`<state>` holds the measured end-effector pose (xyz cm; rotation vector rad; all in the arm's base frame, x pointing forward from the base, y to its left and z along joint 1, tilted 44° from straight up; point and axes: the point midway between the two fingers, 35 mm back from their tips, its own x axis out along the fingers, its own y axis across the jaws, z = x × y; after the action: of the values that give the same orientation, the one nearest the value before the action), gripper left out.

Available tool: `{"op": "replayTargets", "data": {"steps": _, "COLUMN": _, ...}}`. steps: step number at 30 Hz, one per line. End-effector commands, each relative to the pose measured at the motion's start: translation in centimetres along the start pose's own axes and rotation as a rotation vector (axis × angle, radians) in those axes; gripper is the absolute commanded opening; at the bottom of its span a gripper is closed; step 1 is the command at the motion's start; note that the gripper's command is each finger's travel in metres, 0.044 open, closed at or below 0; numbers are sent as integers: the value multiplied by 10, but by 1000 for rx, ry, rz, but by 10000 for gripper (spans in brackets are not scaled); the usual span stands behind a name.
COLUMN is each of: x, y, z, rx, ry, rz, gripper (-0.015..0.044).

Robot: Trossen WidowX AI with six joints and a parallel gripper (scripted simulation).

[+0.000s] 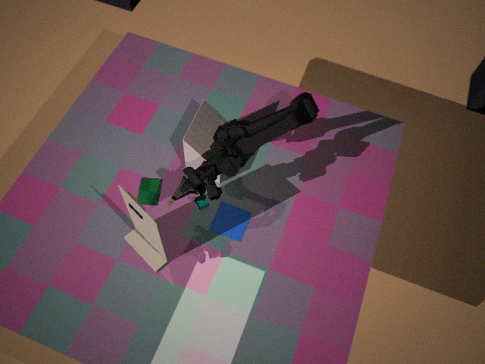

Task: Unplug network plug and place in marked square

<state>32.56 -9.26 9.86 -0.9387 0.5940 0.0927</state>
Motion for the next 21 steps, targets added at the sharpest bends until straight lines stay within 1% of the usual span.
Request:
{"op": "replayTargets", "data": {"steps": 1, "x": 3, "y": 19, "z": 8, "rx": -81, "ry": -64, "rz": 86, "gripper": 0}}
{"op": "replayTargets", "data": {"steps": 11, "x": -3, "y": 63, "z": 34, "rx": -290, "ry": -294, "rz": 269, "gripper": 0}}
{"op": "replayTargets", "data": {"steps": 21, "x": -21, "y": 103, "z": 59, "rx": -462, "ry": -564, "rz": 395, "gripper": 0}}
